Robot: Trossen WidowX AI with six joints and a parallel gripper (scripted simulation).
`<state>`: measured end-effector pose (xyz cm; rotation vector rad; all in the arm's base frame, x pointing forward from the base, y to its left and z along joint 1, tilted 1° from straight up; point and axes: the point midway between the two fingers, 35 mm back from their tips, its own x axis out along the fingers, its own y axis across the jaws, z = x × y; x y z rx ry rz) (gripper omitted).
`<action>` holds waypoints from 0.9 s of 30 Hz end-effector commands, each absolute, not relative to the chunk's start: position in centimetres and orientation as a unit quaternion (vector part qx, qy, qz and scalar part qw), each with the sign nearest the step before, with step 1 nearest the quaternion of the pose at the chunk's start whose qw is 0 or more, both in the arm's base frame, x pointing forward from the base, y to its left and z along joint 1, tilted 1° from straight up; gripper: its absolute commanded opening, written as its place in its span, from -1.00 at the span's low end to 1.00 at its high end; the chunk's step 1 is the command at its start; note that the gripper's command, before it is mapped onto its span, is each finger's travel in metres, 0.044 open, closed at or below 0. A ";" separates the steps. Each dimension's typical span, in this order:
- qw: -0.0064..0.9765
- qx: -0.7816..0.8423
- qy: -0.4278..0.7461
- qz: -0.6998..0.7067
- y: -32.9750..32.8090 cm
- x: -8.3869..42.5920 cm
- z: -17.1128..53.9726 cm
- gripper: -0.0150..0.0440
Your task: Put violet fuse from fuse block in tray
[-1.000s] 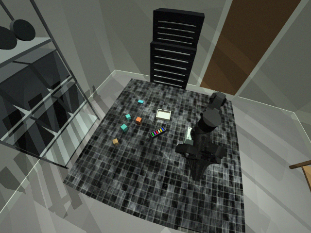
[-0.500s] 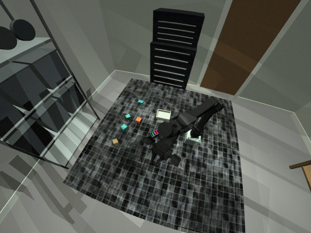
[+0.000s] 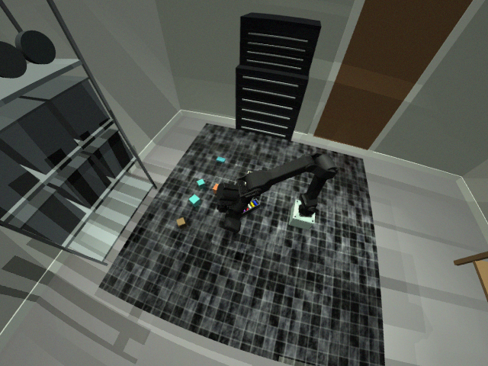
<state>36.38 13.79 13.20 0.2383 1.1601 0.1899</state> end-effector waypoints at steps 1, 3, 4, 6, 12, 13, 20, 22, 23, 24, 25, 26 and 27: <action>0.772 0.194 0.602 -0.057 8.0 35.7 8.4 -0.24; 0.742 0.231 0.617 -0.124 5.5 35.1 6.7 -0.24; 0.725 0.250 0.622 -0.158 4.2 34.6 5.8 -0.24; 0.687 0.285 0.629 -0.227 1.7 33.5 4.2 -0.24; 0.643 0.318 0.631 -0.295 0.0 32.3 2.6 -0.24; 0.643 0.318 0.631 -0.295 0.0 32.3 2.6 -0.24; 0.643 0.318 0.631 -0.295 0.2 32.5 2.7 -0.24; 0.643 0.318 0.631 -0.295 0.2 32.5 2.6 -0.24; 0.643 0.318 0.631 -0.295 0.3 32.5 2.6 -0.24; 0.643 0.318 0.631 -0.295 0.3 32.5 2.5 -0.24; 0.643 0.318 0.631 -0.295 0.3 32.5 2.4 -0.24; 0.643 0.318 0.631 -0.295 0.3 32.5 2.3 -0.24; 0.643 0.318 0.631 -0.295 0.3 32.5 2.2 -0.24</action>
